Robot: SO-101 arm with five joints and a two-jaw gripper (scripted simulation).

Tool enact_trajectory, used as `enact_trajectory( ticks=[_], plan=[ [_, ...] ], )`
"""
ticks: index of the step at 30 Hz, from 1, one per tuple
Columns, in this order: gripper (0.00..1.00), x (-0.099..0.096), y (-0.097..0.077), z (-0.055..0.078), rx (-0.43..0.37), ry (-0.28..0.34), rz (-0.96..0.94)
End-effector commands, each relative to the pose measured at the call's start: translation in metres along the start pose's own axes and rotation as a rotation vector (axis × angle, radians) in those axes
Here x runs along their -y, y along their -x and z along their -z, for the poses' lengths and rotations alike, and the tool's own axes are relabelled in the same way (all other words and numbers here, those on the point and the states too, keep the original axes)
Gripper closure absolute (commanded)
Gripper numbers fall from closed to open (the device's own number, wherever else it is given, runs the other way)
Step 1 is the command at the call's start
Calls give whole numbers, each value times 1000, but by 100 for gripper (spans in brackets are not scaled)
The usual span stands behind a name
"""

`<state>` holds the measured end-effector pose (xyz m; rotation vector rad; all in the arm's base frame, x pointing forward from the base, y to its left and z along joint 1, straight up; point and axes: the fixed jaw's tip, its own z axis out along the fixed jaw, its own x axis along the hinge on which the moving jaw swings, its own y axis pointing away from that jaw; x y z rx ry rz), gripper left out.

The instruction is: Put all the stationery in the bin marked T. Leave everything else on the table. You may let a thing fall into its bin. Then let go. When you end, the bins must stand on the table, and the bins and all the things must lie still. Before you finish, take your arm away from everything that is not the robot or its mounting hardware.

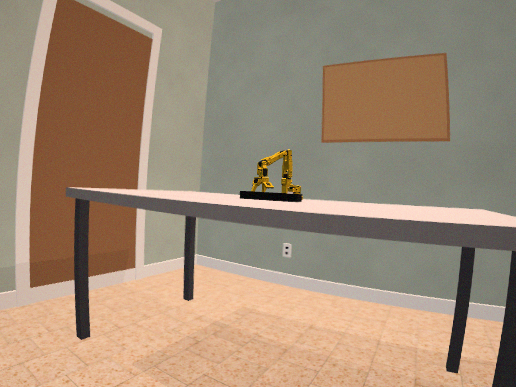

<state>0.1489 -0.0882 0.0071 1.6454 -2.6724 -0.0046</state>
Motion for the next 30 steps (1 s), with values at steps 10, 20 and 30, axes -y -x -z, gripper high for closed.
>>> enact_trajectory(
  ticks=[10, 20, 30],
  plan=[
    [65, 2, -2, 1, 0, -18, -4],
    [67, 2, -2, 1, 0, -18, -4],
    [74, 2, -2, 1, 0, -18, -4]
  ],
)
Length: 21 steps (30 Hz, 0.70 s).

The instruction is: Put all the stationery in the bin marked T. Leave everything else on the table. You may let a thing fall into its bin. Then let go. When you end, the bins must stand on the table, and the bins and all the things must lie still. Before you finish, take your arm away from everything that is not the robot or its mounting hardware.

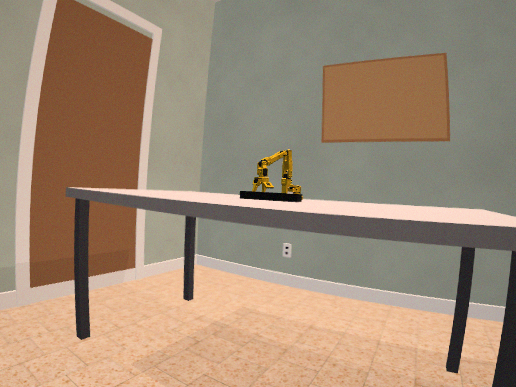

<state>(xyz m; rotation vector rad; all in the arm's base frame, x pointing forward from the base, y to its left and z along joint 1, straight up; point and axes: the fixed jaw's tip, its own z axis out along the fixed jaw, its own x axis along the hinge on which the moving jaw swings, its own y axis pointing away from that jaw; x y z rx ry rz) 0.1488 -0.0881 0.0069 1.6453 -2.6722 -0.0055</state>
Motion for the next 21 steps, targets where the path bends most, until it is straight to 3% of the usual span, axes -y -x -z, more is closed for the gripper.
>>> enact_trajectory(
  ticks=[1, 21],
  plan=[
    [75, 2, -2, 1, 0, -18, -4],
    [97, 2, -2, 1, 0, -18, -4]
  ],
)
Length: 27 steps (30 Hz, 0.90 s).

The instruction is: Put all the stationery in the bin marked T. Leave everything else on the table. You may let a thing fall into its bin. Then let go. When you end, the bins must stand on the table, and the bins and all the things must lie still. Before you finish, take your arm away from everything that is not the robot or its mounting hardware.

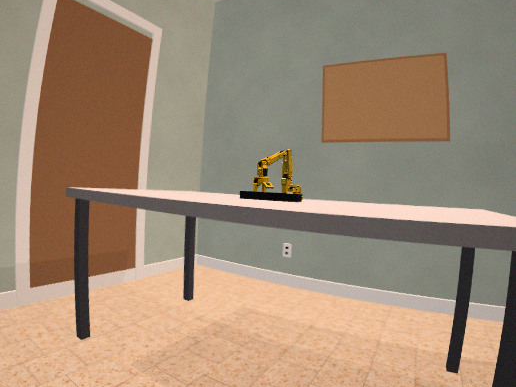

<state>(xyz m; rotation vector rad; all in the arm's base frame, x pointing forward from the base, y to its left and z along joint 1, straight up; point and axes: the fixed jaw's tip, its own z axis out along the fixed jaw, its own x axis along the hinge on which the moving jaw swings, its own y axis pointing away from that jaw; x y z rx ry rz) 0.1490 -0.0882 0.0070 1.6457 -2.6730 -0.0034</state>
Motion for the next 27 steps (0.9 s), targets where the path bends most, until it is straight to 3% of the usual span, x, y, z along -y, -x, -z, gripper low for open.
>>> enact_trajectory(
  ticks=[1, 27],
  plan=[
    [98, 2, -2, 1, 0, -17, -4],
    [100, 2, -2, 1, 0, -17, -4]
  ],
)
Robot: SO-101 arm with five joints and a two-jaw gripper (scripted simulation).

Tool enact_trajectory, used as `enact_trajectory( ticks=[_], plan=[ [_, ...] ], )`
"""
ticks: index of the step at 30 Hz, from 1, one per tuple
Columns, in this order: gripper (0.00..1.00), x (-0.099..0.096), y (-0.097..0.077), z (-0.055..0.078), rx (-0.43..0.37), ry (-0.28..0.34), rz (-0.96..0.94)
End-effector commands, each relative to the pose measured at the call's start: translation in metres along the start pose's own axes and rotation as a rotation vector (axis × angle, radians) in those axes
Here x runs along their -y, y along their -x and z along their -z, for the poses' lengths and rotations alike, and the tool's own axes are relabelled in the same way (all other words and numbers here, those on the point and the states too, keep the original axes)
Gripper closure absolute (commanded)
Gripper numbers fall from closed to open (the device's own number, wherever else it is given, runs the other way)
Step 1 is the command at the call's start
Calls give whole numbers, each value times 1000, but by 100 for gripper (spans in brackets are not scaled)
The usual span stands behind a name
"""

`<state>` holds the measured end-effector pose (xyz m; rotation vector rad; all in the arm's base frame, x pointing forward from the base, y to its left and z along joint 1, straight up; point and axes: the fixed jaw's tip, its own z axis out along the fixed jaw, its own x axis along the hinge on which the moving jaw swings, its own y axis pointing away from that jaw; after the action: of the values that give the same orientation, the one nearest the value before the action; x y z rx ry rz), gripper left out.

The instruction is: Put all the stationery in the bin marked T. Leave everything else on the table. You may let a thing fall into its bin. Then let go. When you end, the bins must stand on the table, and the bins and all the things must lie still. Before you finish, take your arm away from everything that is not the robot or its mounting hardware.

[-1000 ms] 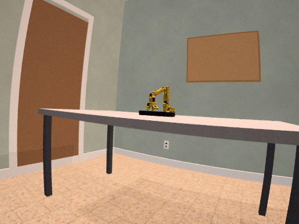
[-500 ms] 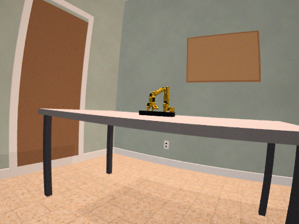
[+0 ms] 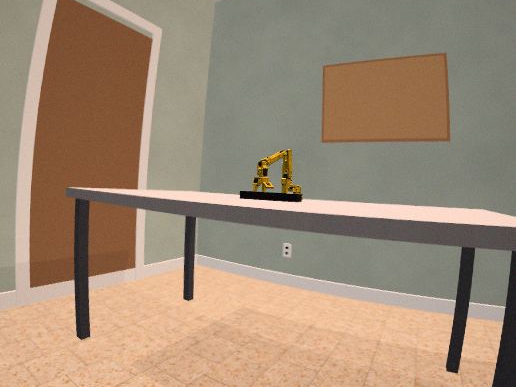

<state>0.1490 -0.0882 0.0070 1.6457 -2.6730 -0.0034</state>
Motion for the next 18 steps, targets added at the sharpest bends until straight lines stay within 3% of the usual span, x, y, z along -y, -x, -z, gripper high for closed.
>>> enact_trajectory(
  ticks=[1, 14, 18],
  plan=[
    [100, 2, -2, 1, 0, -17, -4],
    [100, 4, -2, 11, 0, -17, -4],
    [100, 6, -2, 21, 0, -17, -4]
  ],
)
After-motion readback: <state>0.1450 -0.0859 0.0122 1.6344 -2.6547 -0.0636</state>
